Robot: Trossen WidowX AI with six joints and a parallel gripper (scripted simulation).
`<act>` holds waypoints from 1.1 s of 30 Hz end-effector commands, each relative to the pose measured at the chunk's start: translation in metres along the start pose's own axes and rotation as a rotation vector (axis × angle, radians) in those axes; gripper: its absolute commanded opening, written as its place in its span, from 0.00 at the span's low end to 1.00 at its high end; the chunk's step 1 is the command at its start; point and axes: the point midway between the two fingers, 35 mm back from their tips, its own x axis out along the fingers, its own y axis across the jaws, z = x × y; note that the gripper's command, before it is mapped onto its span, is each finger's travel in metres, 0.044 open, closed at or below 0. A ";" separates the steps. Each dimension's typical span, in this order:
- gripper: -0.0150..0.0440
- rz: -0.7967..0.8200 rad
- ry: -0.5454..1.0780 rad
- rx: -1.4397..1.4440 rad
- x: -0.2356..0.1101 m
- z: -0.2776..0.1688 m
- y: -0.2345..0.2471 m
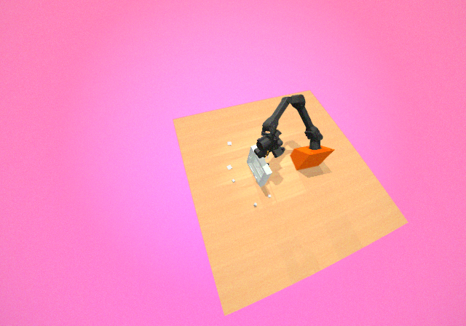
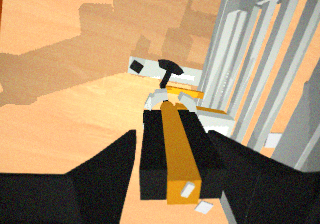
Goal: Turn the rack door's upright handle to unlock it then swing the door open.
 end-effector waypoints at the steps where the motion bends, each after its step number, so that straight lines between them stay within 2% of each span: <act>1: 0.62 0.002 -0.004 -0.007 0.001 0.001 0.000; 29: 0.31 0.002 -0.004 -0.007 0.001 0.001 0.000; 33: 0.30 0.002 -0.004 -0.004 0.001 0.001 0.000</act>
